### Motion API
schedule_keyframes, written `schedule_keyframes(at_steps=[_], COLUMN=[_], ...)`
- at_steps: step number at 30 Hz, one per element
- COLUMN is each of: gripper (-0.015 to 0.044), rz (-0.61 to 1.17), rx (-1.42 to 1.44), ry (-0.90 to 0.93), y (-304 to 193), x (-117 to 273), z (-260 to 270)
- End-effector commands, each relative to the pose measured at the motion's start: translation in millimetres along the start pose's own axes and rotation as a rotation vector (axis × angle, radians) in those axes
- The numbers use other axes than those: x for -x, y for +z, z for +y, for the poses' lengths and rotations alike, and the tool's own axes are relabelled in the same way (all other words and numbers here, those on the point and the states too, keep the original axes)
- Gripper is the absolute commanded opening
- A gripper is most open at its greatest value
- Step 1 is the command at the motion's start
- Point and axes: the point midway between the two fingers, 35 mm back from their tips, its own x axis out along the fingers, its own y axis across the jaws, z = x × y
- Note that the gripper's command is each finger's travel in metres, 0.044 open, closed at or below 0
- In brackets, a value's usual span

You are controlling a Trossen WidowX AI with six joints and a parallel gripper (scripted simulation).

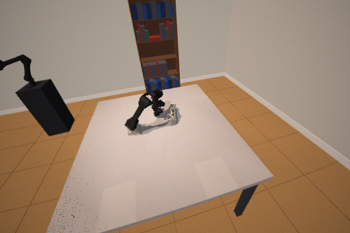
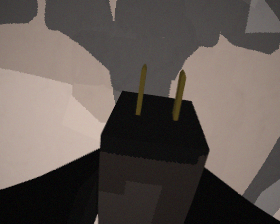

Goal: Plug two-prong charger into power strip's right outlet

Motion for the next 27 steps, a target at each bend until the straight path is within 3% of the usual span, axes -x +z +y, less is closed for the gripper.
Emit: schedule_keyframes(at_steps=[1,27], gripper=[0.0,0.0], rz=[-0.008,-0.006], rx=[-0.006,-0.311], ry=[0.009,0.036], y=[-1.5,12.6], x=[17.6,-13.7], z=[0.2,-37.2])
